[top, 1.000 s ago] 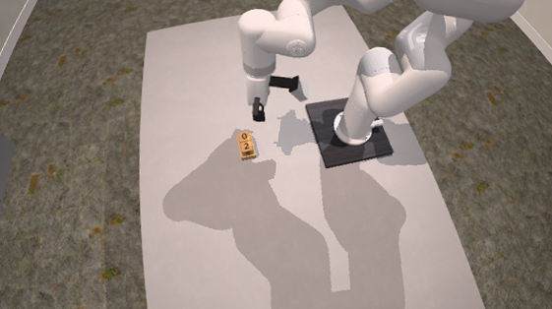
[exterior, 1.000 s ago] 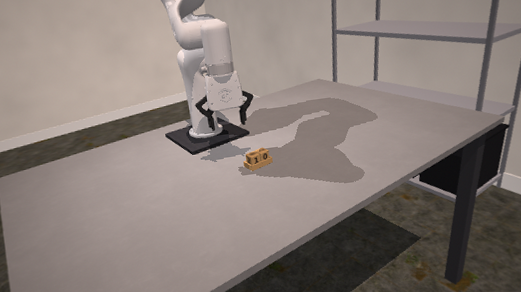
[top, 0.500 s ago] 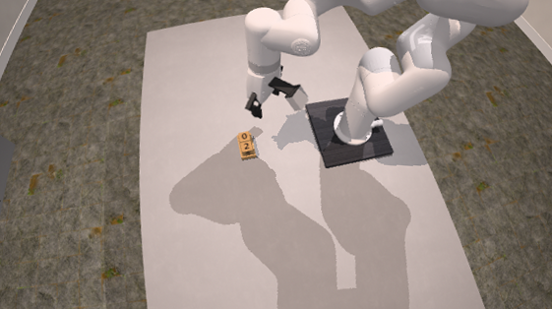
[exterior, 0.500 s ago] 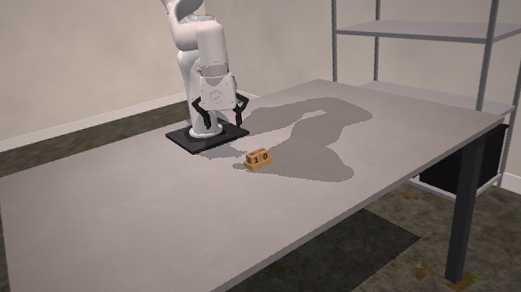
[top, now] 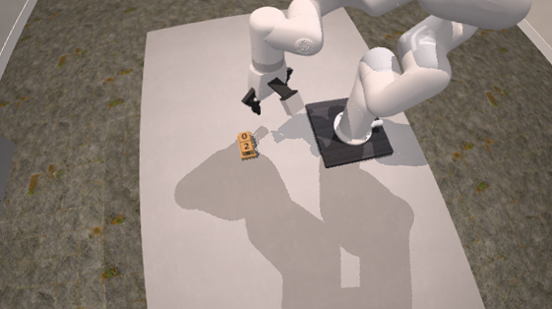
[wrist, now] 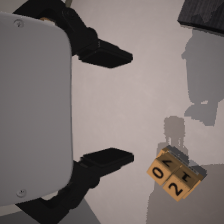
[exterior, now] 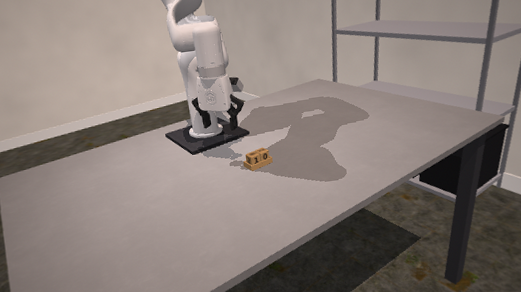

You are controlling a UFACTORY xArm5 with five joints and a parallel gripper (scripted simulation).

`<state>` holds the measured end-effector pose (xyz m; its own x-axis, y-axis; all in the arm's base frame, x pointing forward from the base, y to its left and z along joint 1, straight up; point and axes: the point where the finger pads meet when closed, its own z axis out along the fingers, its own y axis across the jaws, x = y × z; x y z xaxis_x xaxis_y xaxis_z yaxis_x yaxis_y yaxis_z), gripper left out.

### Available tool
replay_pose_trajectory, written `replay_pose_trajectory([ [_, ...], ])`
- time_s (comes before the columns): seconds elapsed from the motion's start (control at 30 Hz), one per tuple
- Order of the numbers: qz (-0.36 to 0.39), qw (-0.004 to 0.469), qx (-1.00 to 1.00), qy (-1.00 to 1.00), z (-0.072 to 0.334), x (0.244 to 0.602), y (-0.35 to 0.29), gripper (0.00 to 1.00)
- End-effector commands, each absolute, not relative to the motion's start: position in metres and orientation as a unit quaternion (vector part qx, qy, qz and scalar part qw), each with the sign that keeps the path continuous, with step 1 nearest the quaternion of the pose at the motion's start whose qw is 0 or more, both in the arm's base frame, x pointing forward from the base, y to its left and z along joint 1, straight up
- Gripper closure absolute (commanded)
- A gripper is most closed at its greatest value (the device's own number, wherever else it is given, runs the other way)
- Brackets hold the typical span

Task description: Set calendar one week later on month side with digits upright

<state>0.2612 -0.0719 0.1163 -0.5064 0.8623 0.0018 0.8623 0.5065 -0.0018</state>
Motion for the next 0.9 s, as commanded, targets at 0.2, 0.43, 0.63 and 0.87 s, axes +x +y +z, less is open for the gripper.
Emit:
replay_pose_trajectory([
  [0.2,0.0,0.0,-0.499,-0.867,0.1,0.262,-0.072,0.0],
  [0.43,0.0,0.0,-0.499,-0.867,0.078,0.261,-0.071,0.0],
  [0.63,0.0,0.0,-0.499,-0.867,0.06,0.261,-0.071,0.0],
  [0.87,0.0,0.0,-0.499,-0.867,0.059,0.261,-0.07,0.0],
])
